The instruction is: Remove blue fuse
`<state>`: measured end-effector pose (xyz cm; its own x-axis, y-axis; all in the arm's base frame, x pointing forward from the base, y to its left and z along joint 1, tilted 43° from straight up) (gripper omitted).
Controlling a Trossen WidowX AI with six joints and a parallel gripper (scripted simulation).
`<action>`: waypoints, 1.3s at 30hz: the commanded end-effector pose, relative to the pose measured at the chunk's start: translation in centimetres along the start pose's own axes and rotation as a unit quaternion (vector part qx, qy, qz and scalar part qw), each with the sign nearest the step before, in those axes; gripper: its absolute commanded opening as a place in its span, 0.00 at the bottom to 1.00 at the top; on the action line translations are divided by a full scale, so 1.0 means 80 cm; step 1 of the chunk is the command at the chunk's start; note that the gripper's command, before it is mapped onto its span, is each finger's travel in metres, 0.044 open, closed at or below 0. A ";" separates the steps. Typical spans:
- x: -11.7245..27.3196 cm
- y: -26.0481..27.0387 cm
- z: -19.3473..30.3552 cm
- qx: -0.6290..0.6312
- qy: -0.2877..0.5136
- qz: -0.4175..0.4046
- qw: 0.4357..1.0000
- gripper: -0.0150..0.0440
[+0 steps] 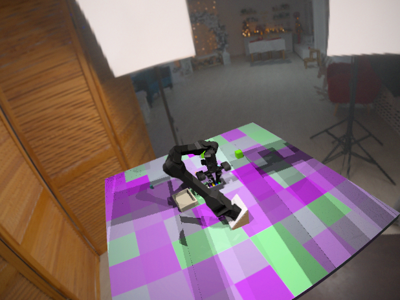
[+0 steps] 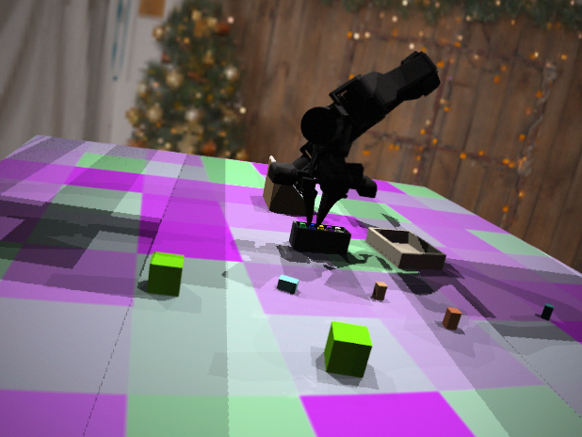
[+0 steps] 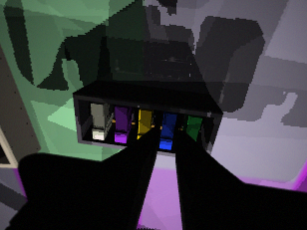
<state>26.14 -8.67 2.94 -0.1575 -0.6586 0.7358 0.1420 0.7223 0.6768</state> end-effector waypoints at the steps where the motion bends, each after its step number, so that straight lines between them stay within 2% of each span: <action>1: -0.004 0.000 0.000 -0.002 -0.001 -0.002 1.000 0.36; 9: -0.010 0.000 0.000 -0.002 -0.001 -0.002 1.000 0.36; 18: -0.008 0.000 0.000 0.000 0.000 0.000 1.000 0.26; 39: 0.001 0.000 0.000 -0.001 0.000 0.000 1.000 0.25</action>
<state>26.16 -8.60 2.88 -0.1586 -0.6611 0.7334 0.1461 0.7189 0.6796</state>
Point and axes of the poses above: the point midway between the two fingers, 35 mm back from their tips, its own x axis back along the fingers, its own y axis across the jaws, z = x × y, the point moved 2 cm from there along x, back along the fingers, and after that the axes turned 1 degree about -x, right-handed, at the moved point
